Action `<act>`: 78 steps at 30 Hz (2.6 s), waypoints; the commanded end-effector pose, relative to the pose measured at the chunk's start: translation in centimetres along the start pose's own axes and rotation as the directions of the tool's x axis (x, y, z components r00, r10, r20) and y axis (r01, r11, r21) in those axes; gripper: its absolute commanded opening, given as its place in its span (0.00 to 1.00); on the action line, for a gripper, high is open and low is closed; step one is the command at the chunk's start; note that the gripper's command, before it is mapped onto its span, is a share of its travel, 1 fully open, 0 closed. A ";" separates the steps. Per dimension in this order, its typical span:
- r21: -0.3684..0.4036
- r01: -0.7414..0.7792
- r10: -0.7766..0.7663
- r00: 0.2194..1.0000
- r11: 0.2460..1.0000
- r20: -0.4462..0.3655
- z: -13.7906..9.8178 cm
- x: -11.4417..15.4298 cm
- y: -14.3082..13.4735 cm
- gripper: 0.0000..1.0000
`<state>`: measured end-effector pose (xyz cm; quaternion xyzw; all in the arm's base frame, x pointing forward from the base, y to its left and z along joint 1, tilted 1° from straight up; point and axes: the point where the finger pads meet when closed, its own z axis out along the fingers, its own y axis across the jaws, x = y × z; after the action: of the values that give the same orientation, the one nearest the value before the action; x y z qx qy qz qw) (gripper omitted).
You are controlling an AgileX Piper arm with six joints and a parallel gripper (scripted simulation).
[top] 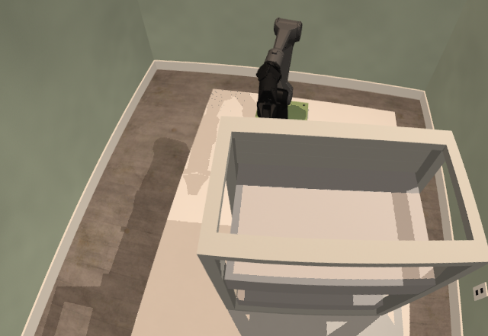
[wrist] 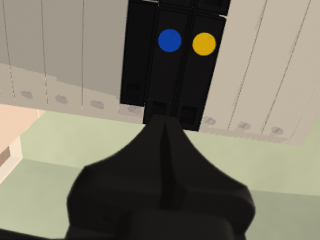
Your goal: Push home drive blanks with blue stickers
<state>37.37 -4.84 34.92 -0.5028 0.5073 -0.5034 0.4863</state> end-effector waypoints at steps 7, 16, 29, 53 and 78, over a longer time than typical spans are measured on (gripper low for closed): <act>0.002 0.000 0.000 1.000 1.000 -0.003 1.8 0.0 0.1 0.00; 0.002 0.000 0.000 1.000 1.000 -0.003 5.7 0.0 0.1 0.00; 0.002 0.000 0.000 1.000 1.000 -0.003 8.4 0.0 0.1 0.00; 0.002 0.000 0.000 1.000 1.000 -0.003 9.4 0.0 0.0 0.00; 0.002 0.000 0.000 1.000 1.000 -0.003 11.4 0.0 0.1 0.00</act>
<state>48.50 -5.11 34.75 -0.5008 0.5070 -0.5056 0.4864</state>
